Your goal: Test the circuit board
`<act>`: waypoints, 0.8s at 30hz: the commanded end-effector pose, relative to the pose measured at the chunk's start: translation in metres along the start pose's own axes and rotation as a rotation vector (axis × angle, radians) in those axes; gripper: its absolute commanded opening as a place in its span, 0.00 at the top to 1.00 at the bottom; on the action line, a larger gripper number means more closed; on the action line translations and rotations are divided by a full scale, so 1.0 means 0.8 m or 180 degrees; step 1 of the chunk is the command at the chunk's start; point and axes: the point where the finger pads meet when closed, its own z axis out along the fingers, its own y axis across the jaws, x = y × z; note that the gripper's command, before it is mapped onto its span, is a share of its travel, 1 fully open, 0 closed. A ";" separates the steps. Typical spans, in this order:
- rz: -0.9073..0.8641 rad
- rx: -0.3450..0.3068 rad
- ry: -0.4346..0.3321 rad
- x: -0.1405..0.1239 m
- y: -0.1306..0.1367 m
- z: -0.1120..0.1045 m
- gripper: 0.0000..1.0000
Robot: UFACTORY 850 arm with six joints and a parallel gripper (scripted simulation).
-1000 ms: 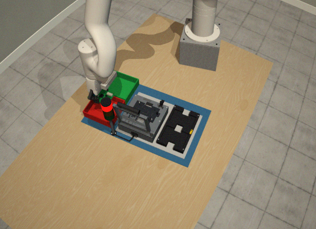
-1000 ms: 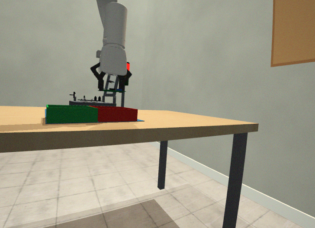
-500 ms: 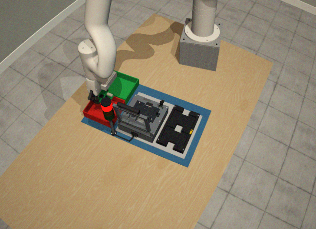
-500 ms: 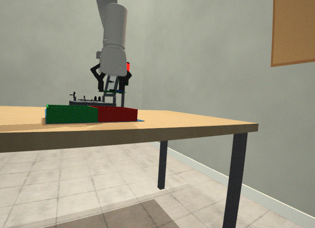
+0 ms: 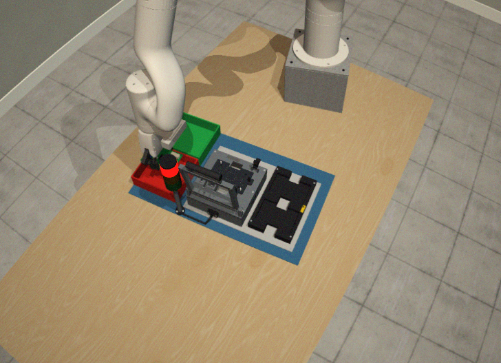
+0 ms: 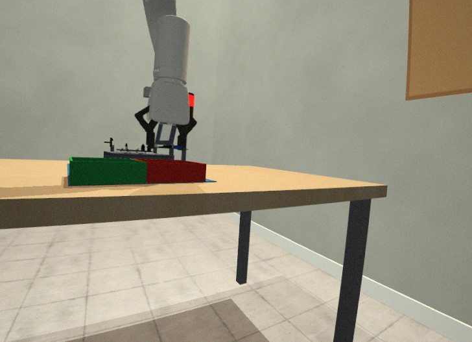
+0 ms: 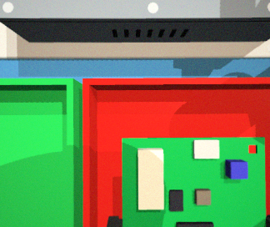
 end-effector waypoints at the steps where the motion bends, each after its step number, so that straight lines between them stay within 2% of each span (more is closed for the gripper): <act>1: 0.0000 -0.0006 -0.0004 -0.001 0.002 0.022 0.21; 16: 0.0000 -0.0006 -0.0004 -0.001 0.002 0.067 0.21; 24: 0.0000 -0.0006 -0.0004 -0.002 0.002 0.077 0.21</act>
